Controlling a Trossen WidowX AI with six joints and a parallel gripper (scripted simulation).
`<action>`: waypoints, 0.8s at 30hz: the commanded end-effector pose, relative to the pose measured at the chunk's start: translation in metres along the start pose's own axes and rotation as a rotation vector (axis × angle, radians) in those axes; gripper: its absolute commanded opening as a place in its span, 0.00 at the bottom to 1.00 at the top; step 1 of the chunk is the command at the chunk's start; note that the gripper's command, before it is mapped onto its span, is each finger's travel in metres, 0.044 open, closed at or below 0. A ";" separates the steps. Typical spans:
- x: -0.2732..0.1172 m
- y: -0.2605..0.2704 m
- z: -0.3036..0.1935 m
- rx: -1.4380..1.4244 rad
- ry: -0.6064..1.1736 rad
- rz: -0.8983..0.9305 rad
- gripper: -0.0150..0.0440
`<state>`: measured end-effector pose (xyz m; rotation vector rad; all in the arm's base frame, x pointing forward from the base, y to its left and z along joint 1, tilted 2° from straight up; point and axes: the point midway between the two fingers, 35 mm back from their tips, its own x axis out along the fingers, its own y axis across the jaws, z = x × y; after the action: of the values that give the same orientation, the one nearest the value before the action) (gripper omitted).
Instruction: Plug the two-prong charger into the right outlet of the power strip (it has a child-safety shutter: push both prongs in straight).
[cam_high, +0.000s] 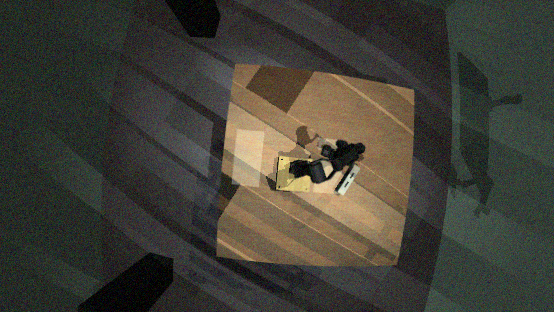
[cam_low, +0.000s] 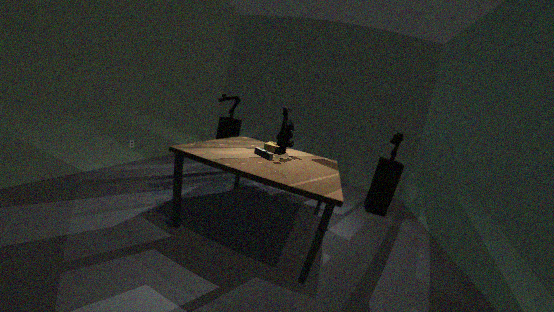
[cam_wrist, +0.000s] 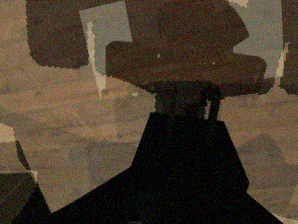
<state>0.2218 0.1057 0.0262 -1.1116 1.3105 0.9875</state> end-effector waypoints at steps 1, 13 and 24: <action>-0.008 0.000 -0.002 -0.001 0.003 -0.003 0.25; -0.001 -0.007 -0.013 0.213 -0.002 0.009 0.25; 0.006 -0.013 -0.025 0.444 -0.005 0.021 0.25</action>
<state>0.2297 0.0814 0.0248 -0.8084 1.4309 0.7083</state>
